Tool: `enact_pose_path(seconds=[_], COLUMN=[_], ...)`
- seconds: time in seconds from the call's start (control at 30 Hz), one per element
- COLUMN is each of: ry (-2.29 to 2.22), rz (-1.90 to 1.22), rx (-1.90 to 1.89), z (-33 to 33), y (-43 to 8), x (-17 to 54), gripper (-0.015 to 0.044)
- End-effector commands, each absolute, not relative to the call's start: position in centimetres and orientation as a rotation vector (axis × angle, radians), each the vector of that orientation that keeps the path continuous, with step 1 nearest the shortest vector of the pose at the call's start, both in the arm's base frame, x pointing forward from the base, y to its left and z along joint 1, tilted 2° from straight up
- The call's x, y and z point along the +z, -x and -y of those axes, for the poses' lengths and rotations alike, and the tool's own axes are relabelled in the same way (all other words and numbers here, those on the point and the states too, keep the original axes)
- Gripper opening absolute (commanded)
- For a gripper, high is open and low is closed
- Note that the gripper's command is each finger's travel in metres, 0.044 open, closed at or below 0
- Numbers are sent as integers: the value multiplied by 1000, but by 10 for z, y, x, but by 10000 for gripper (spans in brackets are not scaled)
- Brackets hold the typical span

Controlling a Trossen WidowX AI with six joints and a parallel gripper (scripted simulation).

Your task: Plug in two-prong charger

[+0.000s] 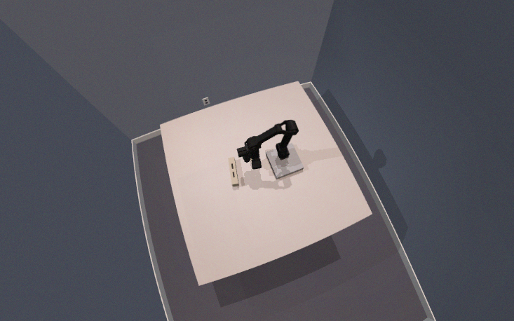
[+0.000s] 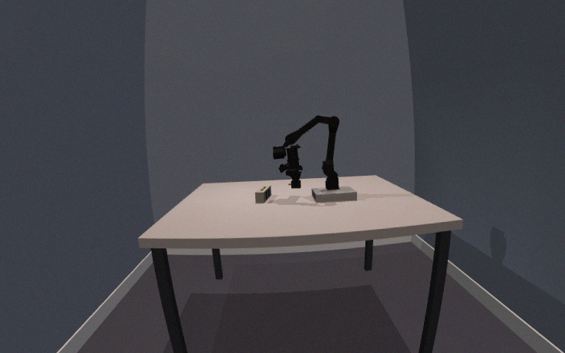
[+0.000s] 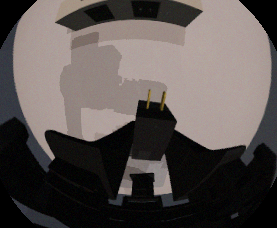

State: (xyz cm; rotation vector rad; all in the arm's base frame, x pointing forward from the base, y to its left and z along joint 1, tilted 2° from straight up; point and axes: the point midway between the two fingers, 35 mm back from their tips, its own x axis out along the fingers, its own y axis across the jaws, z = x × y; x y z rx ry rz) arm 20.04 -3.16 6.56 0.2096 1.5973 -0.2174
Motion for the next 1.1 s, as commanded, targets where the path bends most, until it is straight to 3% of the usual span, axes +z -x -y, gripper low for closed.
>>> enact_pose_path(seconds=[0.0, 1.07], ry=[-207, -174], rz=[-1589, -1588], rx=[-221, -188], z=[32, 31], y=[-204, -246], x=[68, 35], gripper=[0, 0])
